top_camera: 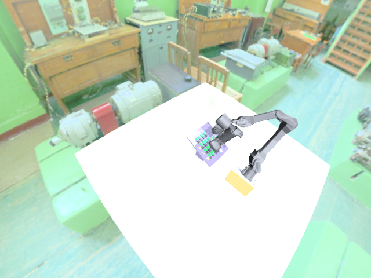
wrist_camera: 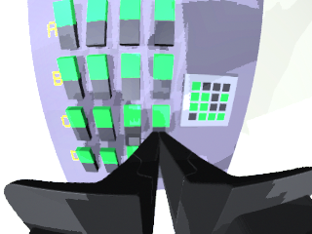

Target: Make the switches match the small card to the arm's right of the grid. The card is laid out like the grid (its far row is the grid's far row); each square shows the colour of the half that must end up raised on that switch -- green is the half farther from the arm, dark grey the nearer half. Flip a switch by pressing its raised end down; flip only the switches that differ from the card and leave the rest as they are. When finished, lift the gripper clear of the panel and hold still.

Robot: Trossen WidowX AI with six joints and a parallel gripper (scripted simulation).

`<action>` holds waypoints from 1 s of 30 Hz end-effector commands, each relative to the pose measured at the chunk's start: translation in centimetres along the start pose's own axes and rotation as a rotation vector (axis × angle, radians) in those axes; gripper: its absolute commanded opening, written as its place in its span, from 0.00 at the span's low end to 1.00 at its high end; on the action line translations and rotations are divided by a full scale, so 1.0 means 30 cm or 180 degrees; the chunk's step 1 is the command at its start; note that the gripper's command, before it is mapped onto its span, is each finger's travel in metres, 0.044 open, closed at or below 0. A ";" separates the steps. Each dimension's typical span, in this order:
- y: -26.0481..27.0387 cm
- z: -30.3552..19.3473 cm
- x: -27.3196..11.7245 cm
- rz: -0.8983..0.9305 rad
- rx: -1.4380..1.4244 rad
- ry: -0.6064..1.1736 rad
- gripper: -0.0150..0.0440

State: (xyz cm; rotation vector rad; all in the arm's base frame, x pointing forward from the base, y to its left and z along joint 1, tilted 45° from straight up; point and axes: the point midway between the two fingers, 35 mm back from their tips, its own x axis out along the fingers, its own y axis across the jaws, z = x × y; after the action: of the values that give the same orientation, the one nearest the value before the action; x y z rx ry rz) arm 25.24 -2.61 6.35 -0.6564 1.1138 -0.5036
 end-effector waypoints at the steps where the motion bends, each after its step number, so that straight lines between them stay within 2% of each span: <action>1: -0.008 0.005 -0.121 -0.0011 0.0023 -0.0107 0.25; 6: -0.001 0.002 -0.128 -0.0008 0.0022 -0.0110 0.25; 13: 0.227 -0.124 -0.124 0.0005 0.0026 -0.0108 0.25; 17: 0.232 -0.128 -0.118 0.0003 0.0027 -0.0104 0.25; 21: 0.231 -0.121 -0.013 -0.0002 0.0029 -0.0034 0.25; 30: 0.228 -0.120 0.024 -0.0007 0.0030 -0.0032 0.25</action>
State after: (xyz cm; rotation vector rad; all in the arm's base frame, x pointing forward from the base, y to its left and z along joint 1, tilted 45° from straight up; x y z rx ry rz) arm 22.34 1.57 0.40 -0.6414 1.0986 -0.5005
